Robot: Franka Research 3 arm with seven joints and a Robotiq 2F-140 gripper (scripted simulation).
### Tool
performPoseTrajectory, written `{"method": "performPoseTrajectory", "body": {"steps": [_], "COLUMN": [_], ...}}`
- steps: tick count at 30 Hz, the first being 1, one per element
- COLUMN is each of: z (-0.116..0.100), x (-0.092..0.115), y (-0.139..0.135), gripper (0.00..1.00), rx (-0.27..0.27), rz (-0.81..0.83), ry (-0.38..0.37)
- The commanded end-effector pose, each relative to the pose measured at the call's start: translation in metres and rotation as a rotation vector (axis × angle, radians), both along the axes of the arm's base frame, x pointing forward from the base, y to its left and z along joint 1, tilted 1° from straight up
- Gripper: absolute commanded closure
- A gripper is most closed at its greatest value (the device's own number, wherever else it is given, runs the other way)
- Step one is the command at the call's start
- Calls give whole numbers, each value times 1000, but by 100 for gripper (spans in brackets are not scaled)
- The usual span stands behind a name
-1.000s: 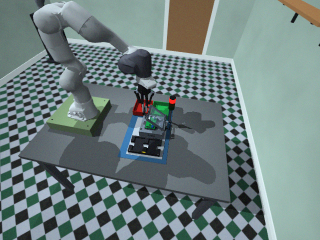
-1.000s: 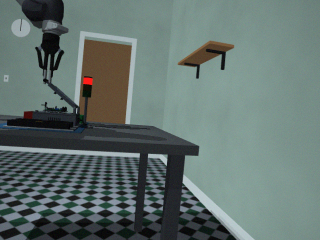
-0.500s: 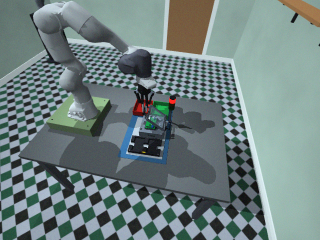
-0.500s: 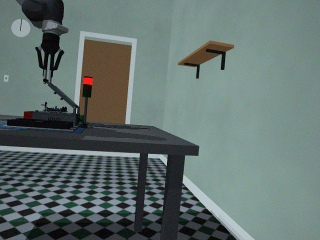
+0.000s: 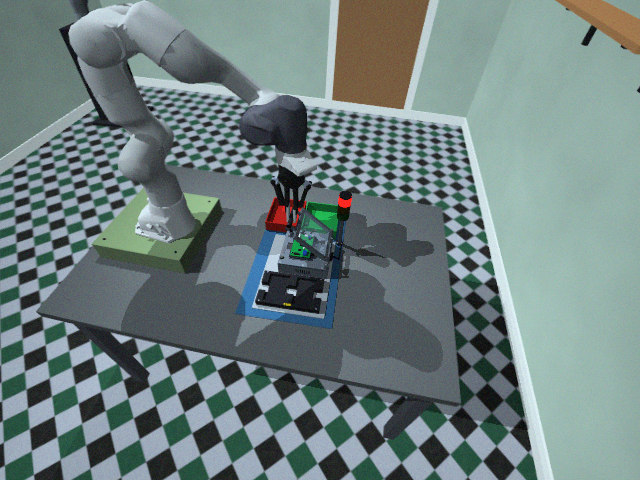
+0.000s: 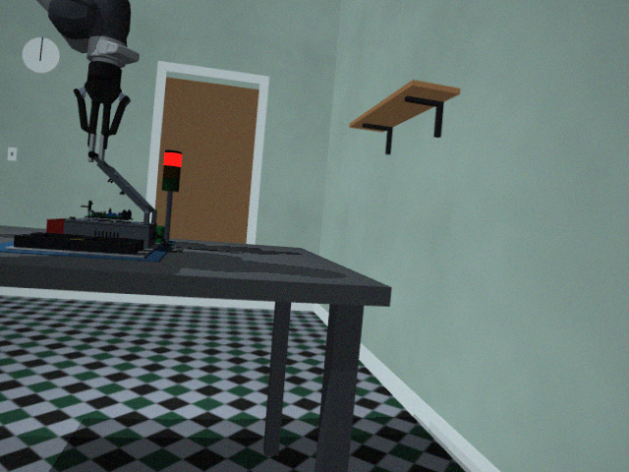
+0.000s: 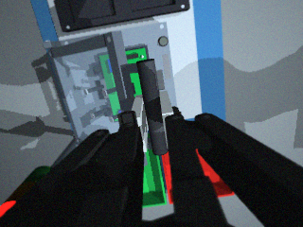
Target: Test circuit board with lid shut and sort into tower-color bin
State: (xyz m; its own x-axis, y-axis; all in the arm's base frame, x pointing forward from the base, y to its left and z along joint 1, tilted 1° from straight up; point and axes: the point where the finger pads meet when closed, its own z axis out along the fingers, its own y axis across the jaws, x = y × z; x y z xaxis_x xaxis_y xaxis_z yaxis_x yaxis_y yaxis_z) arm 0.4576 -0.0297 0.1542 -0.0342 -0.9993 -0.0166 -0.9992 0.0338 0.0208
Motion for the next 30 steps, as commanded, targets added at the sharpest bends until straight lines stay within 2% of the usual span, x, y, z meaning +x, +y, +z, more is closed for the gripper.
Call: {"method": "performPoseTrajectory", "body": {"steps": [1,15,30], "z": [15,35,37], "x": [14,39,41], "y": [-2,-4,-4], "gripper": [100,100,100], "rx": [-1,-1,-1], "rz": [-1,-1,-1], "ry": [-15,-15,-15]}}
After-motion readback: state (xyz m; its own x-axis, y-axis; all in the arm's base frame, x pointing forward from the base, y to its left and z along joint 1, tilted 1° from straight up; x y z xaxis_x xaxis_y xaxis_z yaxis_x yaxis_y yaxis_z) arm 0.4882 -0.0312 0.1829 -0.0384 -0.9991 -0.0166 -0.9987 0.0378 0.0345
